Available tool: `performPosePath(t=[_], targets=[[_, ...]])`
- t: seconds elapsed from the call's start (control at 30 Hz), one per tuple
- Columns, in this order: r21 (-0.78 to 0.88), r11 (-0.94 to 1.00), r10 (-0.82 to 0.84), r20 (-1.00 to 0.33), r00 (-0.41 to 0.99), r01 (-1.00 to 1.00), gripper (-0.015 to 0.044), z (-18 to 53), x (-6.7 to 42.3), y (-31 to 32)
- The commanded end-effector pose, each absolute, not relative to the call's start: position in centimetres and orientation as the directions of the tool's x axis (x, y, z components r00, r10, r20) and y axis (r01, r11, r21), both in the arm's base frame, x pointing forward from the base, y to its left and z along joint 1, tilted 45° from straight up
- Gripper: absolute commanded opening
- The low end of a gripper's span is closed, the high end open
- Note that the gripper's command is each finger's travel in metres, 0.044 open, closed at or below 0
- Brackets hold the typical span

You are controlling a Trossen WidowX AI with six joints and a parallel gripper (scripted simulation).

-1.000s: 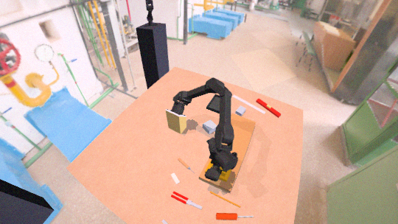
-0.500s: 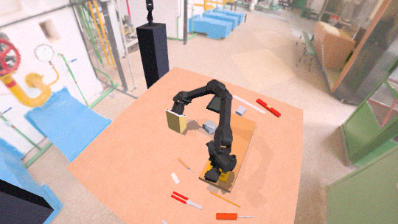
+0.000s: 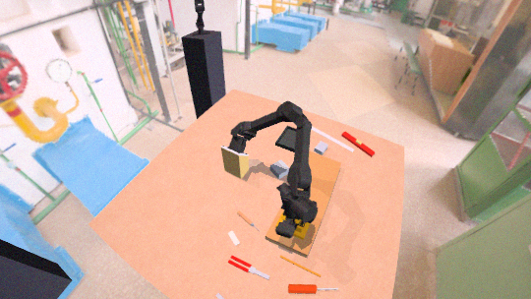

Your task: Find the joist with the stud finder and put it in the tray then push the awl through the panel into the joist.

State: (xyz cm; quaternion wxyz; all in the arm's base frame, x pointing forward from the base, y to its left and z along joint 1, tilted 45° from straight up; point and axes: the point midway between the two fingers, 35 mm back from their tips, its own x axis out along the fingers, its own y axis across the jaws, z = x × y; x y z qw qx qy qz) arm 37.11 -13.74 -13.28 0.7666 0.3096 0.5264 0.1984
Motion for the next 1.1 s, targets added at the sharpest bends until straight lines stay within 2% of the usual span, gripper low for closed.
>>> performPosePath(t=[0.0,1.07], targets=[[0.688,0.726,0.635,-0.681,0.366,0.021,0.0,-12.4,37.1,-12.7],[0.693,0.721,0.639,-0.677,0.365,0.022,0.0,-5.7,37.4,-5.5]])
